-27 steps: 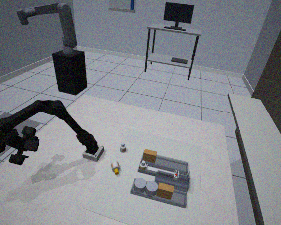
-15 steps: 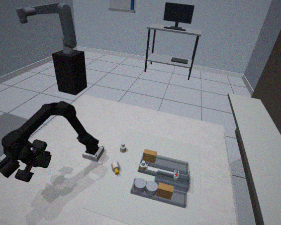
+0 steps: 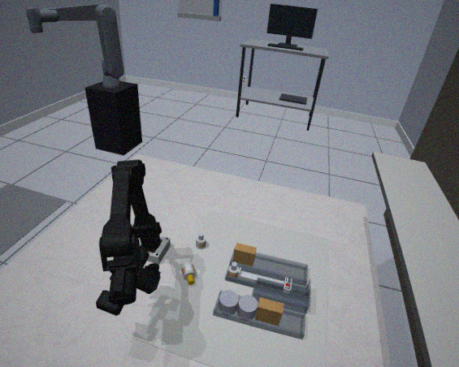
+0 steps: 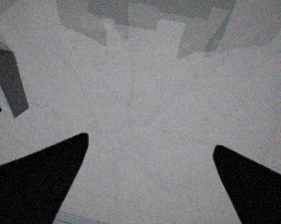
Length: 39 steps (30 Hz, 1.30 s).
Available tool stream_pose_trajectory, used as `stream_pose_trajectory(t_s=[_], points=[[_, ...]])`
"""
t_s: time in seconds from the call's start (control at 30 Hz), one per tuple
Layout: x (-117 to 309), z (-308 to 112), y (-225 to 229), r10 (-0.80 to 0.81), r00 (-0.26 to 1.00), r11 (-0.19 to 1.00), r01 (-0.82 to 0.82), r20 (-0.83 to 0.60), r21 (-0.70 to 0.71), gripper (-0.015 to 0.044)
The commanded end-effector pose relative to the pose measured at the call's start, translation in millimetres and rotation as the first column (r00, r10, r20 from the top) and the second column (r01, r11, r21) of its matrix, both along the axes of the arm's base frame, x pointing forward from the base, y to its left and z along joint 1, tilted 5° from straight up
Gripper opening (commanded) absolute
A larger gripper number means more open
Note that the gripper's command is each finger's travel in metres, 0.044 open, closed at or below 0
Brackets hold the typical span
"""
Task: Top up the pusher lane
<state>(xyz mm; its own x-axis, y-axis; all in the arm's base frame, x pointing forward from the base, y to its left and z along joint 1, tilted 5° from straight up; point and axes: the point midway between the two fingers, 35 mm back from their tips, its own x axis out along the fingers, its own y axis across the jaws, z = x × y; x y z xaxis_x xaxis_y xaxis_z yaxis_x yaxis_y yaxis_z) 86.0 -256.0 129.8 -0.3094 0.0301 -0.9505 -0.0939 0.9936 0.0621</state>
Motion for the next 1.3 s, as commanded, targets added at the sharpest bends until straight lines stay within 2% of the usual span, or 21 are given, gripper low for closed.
stream_pose_trajectory(t_s=[0.0,0.27,0.5,0.7,0.97,1.2,1.27], points=[[45,-3,31,-0.006,0.999,0.998,0.008,0.036,-0.057,0.044],[112,-13,116,-0.008,0.993,0.992,0.023,0.121,-0.122,0.044],[136,-21,201,-0.015,0.981,0.99,0.041,0.192,-0.132,0.044],[130,-29,271,-0.027,0.971,0.992,0.056,0.237,-0.115,0.044],[94,-39,349,-0.048,0.963,0.995,0.07,0.264,-0.077,0.044],[84,-43,362,-0.051,0.963,0.995,0.072,0.264,-0.07,0.044],[83,-59,361,-0.051,0.963,0.995,0.072,0.264,-0.07,0.044]])
